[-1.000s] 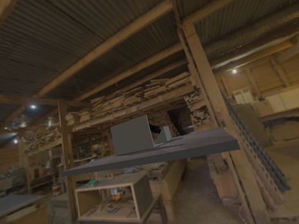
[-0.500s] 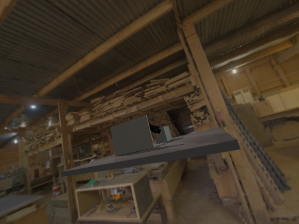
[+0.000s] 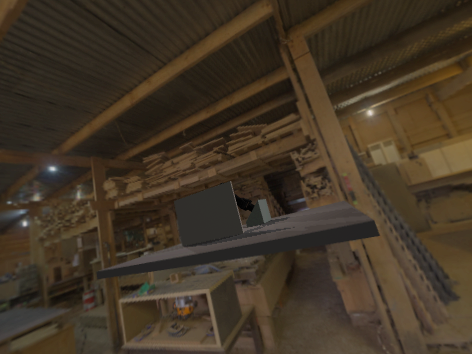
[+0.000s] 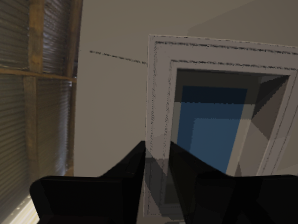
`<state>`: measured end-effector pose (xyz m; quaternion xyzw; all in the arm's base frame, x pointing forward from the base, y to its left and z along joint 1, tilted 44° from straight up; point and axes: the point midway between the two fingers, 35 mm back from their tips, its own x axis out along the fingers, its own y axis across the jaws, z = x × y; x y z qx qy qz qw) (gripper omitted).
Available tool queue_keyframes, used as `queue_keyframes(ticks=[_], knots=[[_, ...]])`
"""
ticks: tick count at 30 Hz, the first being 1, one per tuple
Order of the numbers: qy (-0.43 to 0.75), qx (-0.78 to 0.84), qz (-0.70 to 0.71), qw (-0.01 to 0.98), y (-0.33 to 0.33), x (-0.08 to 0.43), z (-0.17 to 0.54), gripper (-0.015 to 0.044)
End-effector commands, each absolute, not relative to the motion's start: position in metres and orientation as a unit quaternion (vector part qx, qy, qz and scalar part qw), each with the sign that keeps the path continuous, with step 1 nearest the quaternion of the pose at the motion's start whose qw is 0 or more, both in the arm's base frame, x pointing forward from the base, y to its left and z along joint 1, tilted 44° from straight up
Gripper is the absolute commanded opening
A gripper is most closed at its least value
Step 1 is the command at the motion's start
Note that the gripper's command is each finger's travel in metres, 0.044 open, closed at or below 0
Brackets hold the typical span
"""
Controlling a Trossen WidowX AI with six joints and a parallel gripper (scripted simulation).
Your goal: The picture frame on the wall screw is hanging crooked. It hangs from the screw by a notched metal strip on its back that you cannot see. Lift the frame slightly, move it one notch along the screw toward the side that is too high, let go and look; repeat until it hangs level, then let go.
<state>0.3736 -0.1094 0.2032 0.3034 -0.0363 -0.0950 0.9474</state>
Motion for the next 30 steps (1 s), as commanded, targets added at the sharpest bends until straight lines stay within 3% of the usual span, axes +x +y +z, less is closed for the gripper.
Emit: queue_keyframes(ticks=[1, 30], knots=[[-0.040, 0.303, -0.086, 0.948, -0.1058, 0.3743, 0.2072, 0.0000], [-0.039, 0.303, -0.089, 0.948, -0.1129, 0.3731, 0.2024, 0.0000]])
